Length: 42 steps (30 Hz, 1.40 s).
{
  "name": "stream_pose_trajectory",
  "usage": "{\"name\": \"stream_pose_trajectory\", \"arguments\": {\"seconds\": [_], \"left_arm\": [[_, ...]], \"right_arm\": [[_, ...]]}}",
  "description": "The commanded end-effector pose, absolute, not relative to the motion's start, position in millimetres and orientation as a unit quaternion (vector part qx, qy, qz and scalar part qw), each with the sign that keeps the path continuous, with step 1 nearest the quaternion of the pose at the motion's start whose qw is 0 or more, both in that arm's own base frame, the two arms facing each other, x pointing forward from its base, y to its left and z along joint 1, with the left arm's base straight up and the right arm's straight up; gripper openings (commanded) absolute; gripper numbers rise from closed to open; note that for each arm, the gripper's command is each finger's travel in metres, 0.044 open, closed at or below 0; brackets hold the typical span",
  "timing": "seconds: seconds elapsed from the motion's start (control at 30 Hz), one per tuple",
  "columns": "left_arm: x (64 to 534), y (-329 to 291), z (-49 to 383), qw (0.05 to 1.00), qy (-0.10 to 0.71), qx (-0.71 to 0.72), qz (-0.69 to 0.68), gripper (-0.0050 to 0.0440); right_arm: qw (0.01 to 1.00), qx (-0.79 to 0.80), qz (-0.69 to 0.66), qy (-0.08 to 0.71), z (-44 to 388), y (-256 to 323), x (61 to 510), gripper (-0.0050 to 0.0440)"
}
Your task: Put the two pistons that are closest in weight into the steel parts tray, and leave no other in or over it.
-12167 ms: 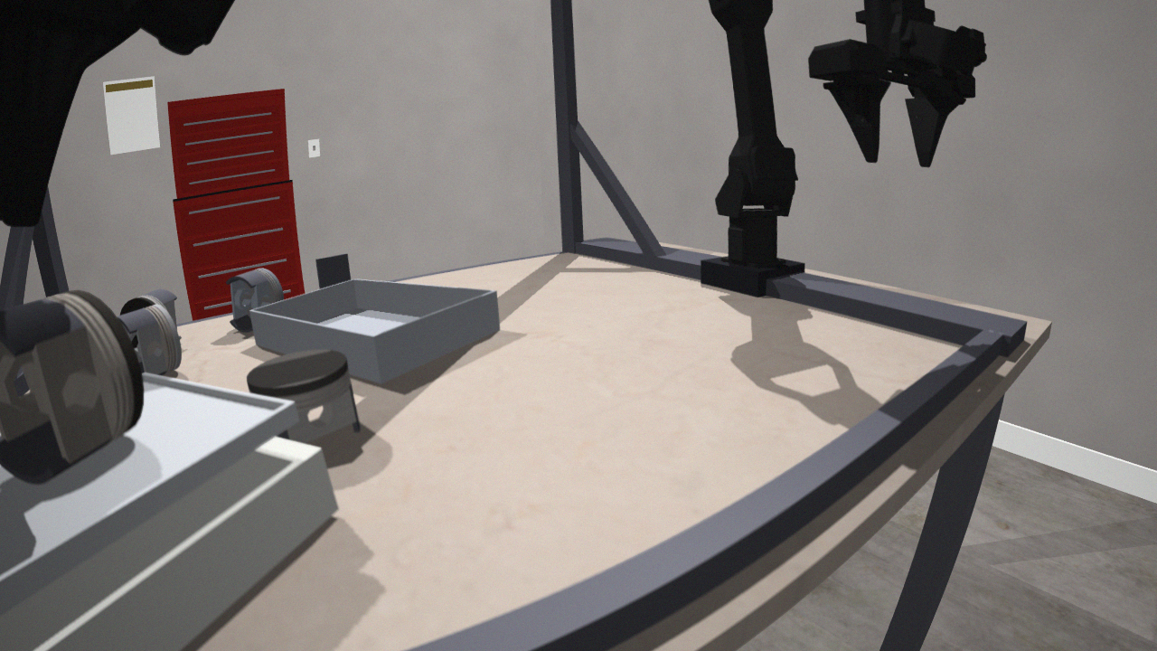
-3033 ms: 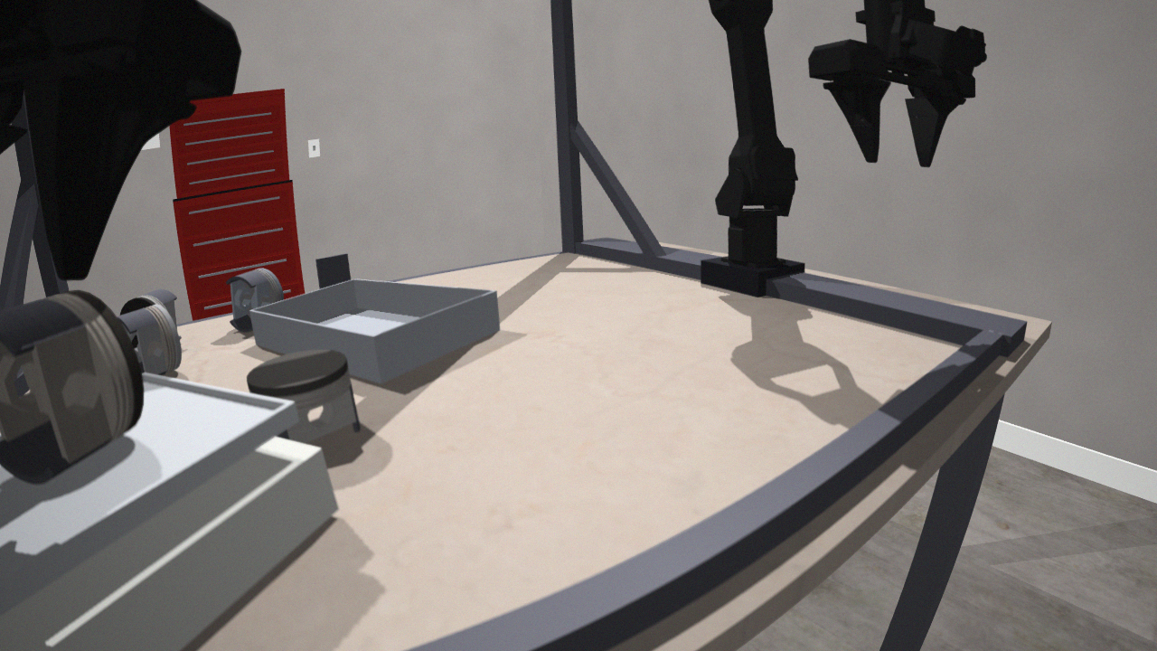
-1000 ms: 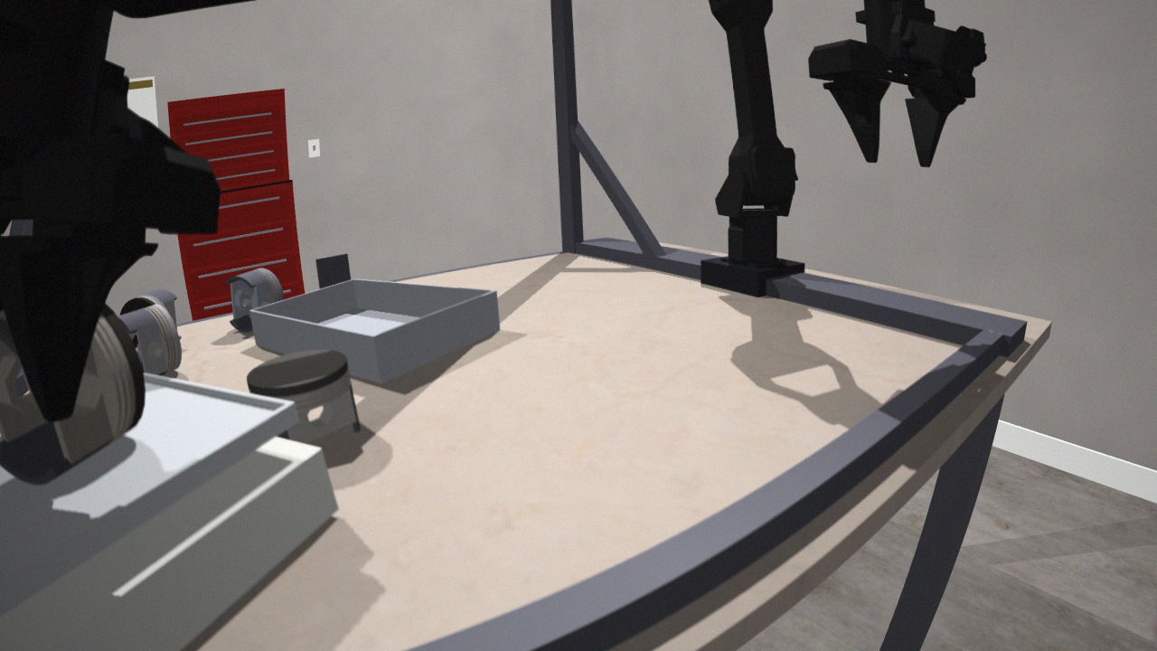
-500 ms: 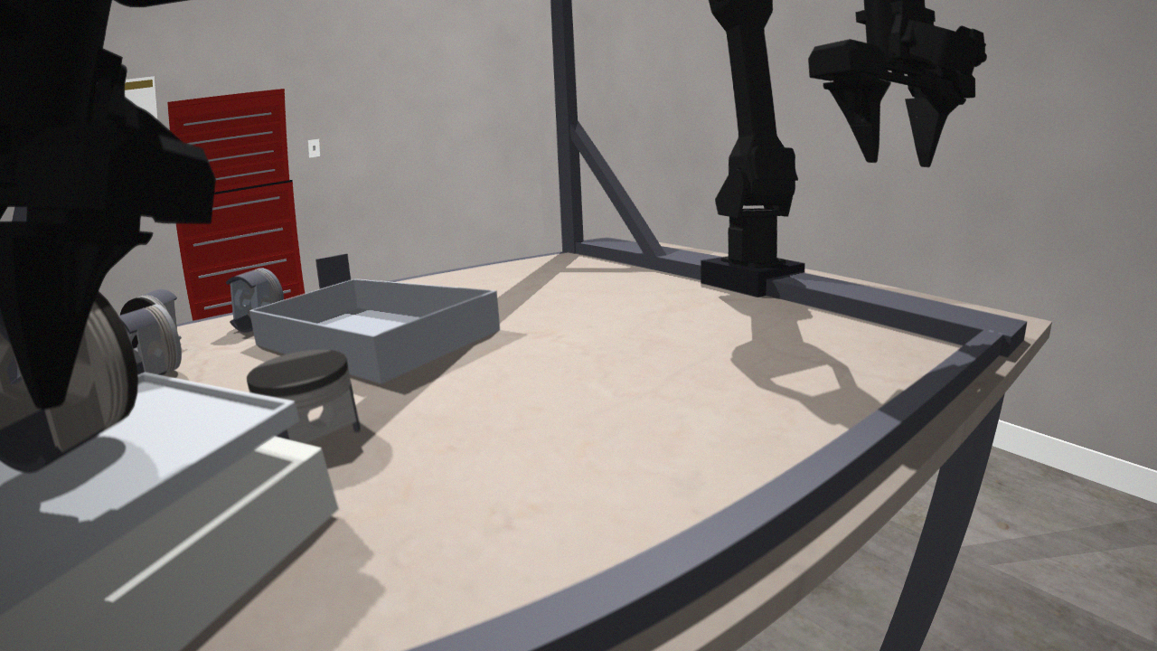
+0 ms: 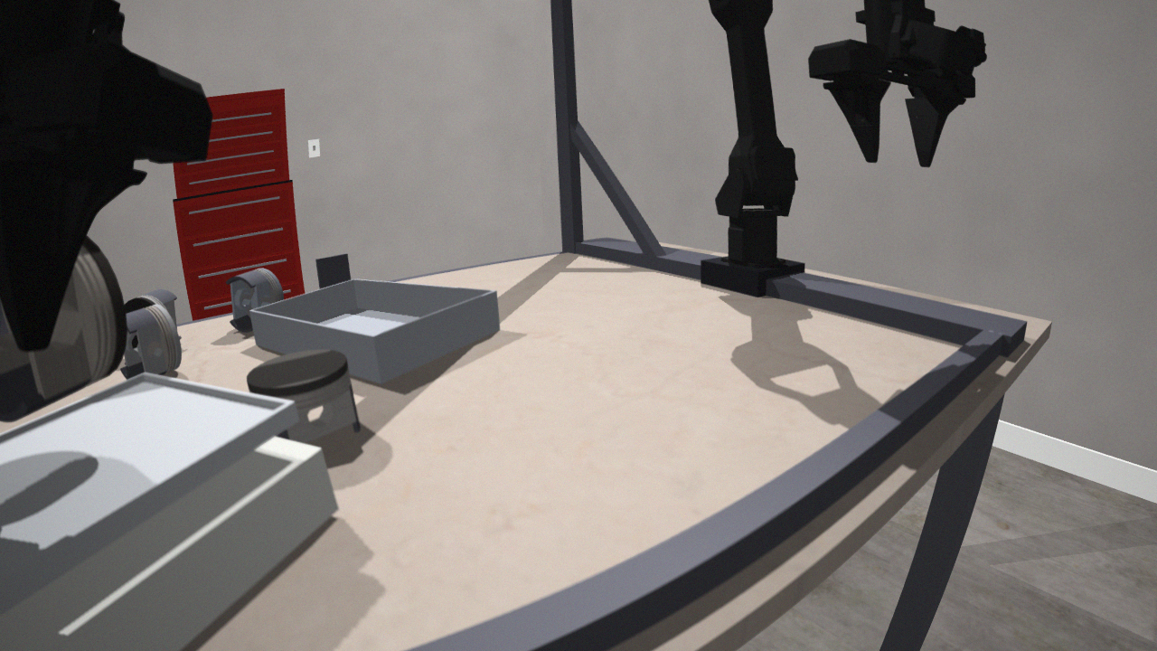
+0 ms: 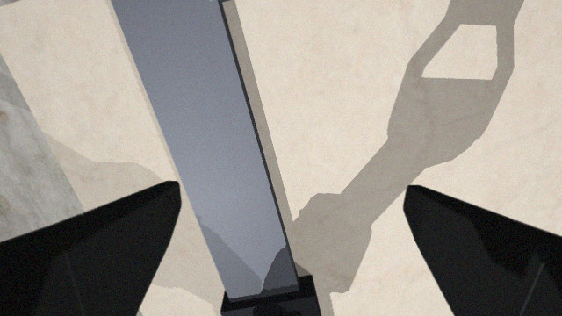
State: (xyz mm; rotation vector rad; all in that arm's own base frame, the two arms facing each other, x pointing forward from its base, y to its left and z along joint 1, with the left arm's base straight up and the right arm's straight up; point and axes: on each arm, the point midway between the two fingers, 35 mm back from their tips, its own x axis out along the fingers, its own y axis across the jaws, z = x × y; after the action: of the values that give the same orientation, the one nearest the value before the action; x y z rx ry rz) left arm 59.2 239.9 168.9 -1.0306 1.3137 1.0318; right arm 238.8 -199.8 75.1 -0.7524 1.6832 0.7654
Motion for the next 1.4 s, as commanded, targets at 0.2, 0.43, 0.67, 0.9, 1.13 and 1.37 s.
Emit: {"name": "stream_pose_trajectory", "arguments": {"seconds": [0.2,0.43,0.67,0.9,1.13,1.37], "left_arm": [[60,244,174,0.561,0.552,-0.432,0.440,0.0400],[60,244,174,0.561,0.552,-0.432,0.440,0.0400],[60,244,174,0.561,0.552,-0.432,0.440,0.0400],[60,244,174,0.561,0.552,-0.432,0.440,0.0400],[60,244,174,0.561,0.552,-0.432,0.440,0.0400],[60,244,174,0.561,0.552,-0.432,0.440,0.0400]], "right_arm": [[0.553,-0.333,0.302,0.701,107,-205,243,0.0158],[0.553,-0.333,0.302,0.701,118,-204,242,0.0158],[0.553,-0.333,0.302,0.701,127,-204,242,0.0158],[0.554,-0.332,0.301,0.702,139,-204,242,0.0158],[0.558,-0.315,0.299,0.708,135,-195,236,0.0158],[0.593,-0.255,0.239,0.725,130,-180,228,0.0158]]}}
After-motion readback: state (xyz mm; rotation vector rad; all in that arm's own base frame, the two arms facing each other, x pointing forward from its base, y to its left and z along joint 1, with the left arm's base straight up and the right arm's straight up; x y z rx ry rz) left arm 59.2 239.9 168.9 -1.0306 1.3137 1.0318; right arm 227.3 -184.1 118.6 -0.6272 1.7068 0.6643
